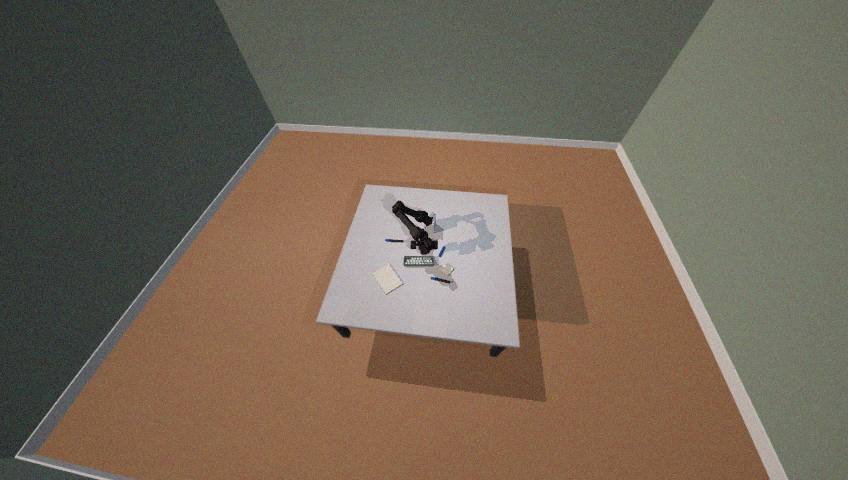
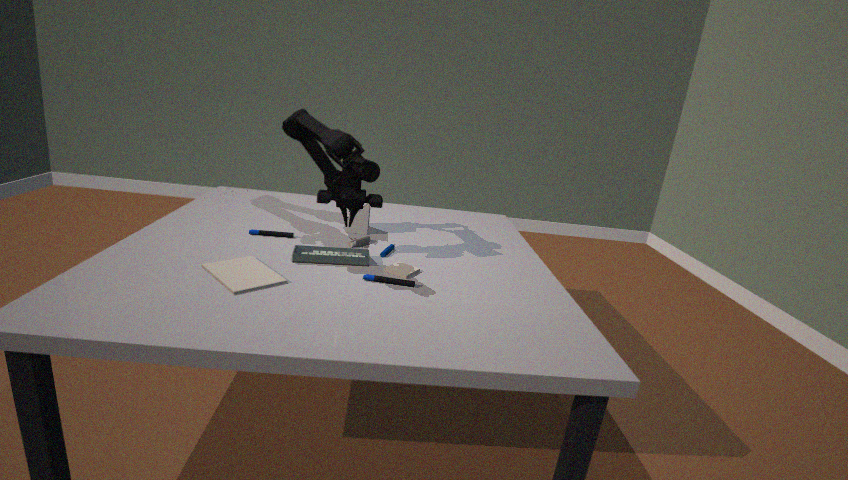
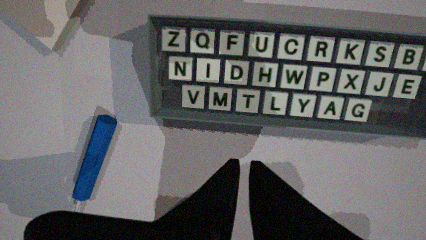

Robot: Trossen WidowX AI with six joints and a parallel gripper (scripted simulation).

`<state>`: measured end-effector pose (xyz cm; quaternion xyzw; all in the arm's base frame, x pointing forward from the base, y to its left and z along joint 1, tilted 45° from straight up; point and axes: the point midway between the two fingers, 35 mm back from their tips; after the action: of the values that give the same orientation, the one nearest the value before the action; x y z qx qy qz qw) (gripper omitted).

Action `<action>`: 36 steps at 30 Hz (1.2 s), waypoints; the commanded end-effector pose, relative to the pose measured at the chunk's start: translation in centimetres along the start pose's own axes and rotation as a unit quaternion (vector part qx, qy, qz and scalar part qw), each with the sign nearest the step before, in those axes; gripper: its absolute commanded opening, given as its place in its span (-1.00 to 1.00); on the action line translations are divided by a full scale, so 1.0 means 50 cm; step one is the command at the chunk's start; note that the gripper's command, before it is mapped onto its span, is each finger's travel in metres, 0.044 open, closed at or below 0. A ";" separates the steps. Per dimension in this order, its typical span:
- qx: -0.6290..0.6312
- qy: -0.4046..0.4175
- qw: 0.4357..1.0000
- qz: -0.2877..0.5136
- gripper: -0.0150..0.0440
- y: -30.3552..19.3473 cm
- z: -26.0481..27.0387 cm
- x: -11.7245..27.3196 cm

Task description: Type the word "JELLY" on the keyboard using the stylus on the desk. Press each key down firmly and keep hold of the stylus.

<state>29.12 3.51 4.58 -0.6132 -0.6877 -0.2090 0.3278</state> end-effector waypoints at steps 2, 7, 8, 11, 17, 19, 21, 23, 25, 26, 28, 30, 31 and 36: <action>-0.029 0.025 0.999 0.031 -0.05 -0.007 0.045 -0.013; -0.144 0.080 0.972 0.170 0.02 -0.054 0.196 -0.052; -0.168 0.084 0.961 0.201 0.02 -0.066 0.225 -0.058; -0.202 0.084 0.944 0.247 0.02 -0.085 0.266 -0.066; -0.202 0.084 0.944 0.247 0.02 -0.086 0.270 -0.066; -0.202 0.084 0.944 0.247 0.02 -0.086 0.270 -0.066; -0.202 0.084 0.944 0.247 0.02 -0.086 0.270 -0.067; -0.202 0.084 0.944 0.247 0.02 -0.086 0.270 -0.070; -0.202 0.084 0.944 0.247 0.02 -0.086 0.270 -0.075; -0.202 0.084 0.944 0.247 0.02 -0.086 0.270 -0.077; -0.202 0.084 0.944 0.247 0.02 -0.087 0.270 -0.080; -0.202 0.084 0.944 0.247 0.02 -0.087 0.271 -0.083; -0.202 0.084 0.944 0.247 0.02 -0.087 0.272 -0.085; -0.202 0.084 0.944 0.247 0.02 -0.087 0.273 -0.091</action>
<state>22.50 9.28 -7.35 -0.7960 -0.4282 -0.3095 0.2952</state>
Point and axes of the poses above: the point midway between the two fingers, 35 mm back from their tips, its own x axis back along the fingers, its own z axis across the jaws, y = z × x, and after that the axes turned 6 degrees about x, right-handed
